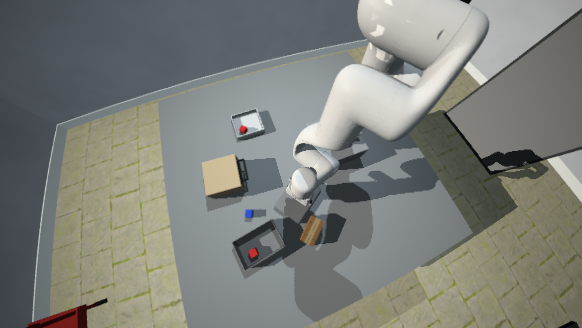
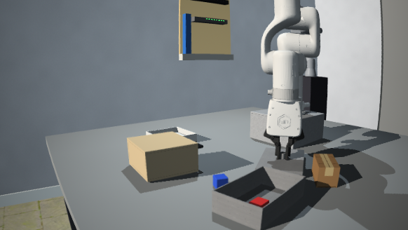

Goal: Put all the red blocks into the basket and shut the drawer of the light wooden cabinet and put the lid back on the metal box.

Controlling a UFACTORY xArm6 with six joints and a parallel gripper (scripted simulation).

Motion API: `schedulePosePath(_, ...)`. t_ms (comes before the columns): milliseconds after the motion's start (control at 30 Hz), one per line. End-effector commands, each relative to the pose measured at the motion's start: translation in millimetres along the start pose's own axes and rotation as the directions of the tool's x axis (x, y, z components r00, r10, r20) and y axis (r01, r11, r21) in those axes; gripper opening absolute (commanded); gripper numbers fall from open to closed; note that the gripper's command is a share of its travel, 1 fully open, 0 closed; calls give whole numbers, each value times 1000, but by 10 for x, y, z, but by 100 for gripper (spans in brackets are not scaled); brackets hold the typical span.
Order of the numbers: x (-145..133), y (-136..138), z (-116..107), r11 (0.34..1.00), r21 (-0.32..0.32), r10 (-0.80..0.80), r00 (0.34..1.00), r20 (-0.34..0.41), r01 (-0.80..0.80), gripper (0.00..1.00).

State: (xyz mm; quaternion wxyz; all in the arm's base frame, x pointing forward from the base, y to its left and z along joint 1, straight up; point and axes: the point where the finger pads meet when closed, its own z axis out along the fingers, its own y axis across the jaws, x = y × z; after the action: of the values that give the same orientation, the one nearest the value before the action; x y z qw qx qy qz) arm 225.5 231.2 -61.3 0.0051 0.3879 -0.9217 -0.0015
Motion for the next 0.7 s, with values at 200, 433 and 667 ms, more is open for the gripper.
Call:
schedulePosePath(200,-12,0,8,1000,0,0,1000,3,0,0)
schedulePosePath(433,-12,0,9,1000,0,0,1000,3,0,0)
schedulePosePath(667,-12,0,9,1000,0,0,1000,3,0,0)
